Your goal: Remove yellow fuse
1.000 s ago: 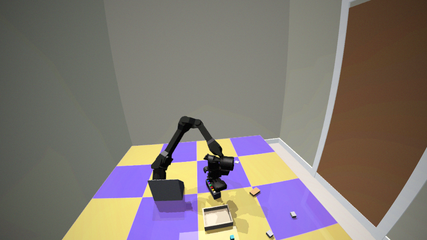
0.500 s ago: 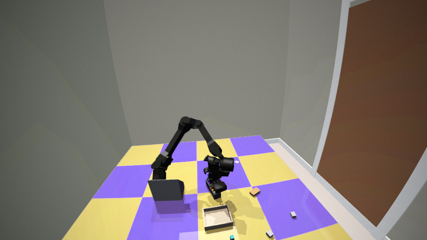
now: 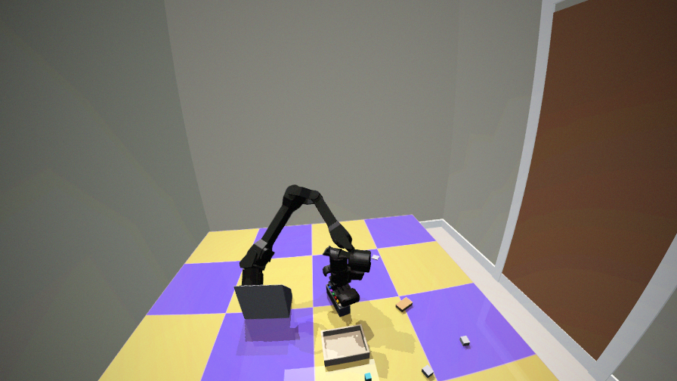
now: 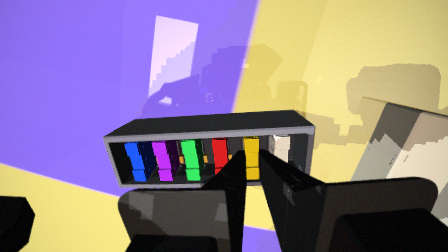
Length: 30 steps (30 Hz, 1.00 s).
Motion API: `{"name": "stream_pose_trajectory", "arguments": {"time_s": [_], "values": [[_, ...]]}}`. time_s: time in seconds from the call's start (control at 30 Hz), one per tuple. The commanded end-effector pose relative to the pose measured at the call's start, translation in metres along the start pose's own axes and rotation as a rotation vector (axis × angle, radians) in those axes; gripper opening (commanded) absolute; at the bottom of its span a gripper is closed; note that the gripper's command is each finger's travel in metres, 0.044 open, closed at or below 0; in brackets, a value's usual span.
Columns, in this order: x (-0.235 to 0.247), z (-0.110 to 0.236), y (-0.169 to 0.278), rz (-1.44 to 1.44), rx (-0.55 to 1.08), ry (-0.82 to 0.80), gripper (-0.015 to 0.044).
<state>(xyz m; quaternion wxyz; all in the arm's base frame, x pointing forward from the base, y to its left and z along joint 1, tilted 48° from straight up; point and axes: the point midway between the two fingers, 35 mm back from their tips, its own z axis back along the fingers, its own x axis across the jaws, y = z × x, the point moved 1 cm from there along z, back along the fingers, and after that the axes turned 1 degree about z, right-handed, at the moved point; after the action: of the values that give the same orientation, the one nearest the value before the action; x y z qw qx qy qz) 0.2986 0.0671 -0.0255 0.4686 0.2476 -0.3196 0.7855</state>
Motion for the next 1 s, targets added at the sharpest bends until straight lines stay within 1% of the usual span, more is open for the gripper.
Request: {"name": "stream_pose_trajectory", "arguments": {"time_s": [0.0,0.97], "values": [[0.0,0.002,0.0,0.003,-0.001,0.001,0.0],[-0.001,0.016,-0.001,0.001,-0.001,0.001,0.0]]}}
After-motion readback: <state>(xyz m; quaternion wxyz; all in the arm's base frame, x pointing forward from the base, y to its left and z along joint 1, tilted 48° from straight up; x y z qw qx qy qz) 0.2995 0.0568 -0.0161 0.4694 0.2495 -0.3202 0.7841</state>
